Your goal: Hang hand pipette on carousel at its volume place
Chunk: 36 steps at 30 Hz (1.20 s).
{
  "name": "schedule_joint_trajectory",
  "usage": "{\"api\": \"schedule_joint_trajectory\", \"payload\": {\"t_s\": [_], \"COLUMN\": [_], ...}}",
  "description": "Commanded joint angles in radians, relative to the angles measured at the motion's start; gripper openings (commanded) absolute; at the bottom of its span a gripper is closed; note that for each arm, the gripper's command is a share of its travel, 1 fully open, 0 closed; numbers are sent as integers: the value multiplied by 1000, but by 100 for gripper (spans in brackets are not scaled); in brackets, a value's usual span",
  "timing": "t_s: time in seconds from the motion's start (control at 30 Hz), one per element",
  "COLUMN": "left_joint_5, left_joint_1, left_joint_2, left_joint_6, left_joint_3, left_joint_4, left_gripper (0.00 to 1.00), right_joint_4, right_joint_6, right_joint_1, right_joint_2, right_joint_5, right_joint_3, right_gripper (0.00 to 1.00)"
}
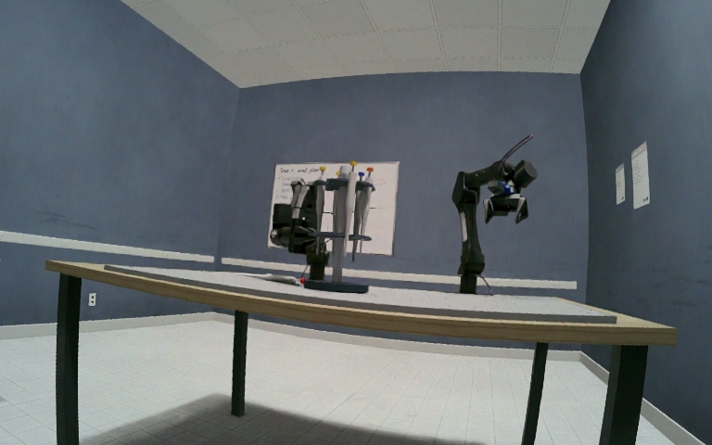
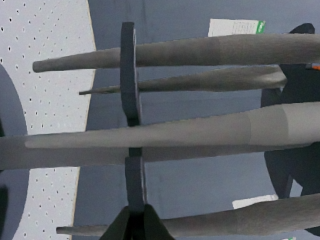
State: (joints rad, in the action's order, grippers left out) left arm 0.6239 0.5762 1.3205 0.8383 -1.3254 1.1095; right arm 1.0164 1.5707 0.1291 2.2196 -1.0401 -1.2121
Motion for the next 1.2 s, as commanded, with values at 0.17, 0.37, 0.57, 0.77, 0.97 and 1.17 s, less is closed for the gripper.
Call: {"api": "schedule_joint_trajectory", "payload": {"t_s": [0.17, 0.37, 0.57, 0.77, 0.97, 1.17], "left_joint_5": [20, 20, 20, 20, 20, 20], "left_joint_1": [6, 6, 6, 6, 6, 6], "left_joint_2": [-5, -5, -5, -5, -5, -5], "left_joint_6": [9, 9, 9, 9, 9, 9], "left_joint_3": [-14, -14, -14, -14, -14, -14], "left_joint_4": [-13, -13, -13, -13, -13, -13], "left_gripper": [100, 100, 100, 100, 100, 100], "right_joint_4": [-26, -26, 47, 82, 105, 138], "right_joint_6": [-2, -2, 2, -3, -4, -5], "right_joint_1": [8, 8, 44, 75, 102, 154], "right_joint_2": [3, 3, -90, -130, -155, -196], "right_joint_5": [12, 12, 169, 276, 353, 516], "right_joint_3": [-35, -35, 125, 198, 245, 319], "right_gripper": [0, 0, 0, 0, 0, 0]}}
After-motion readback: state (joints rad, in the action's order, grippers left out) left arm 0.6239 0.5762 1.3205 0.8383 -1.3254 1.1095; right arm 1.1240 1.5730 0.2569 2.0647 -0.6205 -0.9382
